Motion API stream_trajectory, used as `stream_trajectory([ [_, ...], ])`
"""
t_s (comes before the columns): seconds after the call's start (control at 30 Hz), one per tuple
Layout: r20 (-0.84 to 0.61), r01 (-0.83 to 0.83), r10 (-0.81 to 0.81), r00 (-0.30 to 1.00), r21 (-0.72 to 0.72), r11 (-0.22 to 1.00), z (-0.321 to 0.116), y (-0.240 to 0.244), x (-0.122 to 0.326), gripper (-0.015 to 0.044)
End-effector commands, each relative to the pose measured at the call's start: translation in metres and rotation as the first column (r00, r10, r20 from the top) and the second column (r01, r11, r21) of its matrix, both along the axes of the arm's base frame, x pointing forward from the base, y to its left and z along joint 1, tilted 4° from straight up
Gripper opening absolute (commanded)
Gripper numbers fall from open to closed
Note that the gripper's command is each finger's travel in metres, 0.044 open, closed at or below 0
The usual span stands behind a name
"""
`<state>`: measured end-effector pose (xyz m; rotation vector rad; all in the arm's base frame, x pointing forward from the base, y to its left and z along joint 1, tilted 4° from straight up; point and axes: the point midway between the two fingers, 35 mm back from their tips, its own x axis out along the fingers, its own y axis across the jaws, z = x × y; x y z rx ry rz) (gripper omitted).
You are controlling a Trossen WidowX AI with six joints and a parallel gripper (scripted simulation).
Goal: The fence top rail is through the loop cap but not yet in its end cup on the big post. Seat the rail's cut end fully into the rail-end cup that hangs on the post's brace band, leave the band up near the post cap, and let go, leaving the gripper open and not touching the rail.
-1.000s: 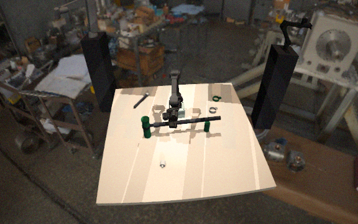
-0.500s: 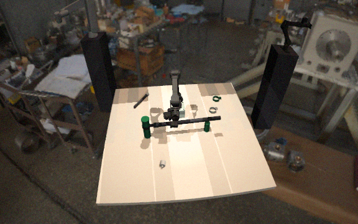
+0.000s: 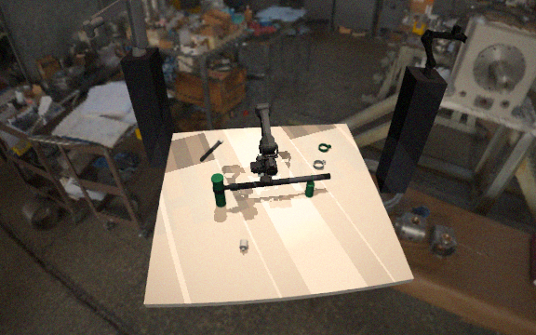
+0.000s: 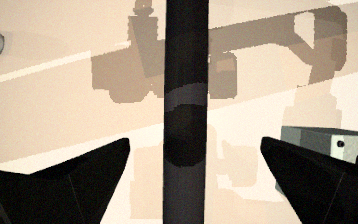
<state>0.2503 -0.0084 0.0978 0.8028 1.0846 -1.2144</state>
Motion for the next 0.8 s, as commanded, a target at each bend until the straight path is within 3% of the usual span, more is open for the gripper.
stream_trajectory([
  [0.0,0.017,-0.002,0.001,1.0,0.004,1.0,0.021,0.007,0.001,0.044],
  [0.1,0.017,0.0,0.0,1.0,0.004,1.0,0.038,0.012,-0.002,0.044],
  [0.77,0.017,0.0,0.0,1.0,0.004,1.0,0.038,0.012,-0.002,0.044],
])
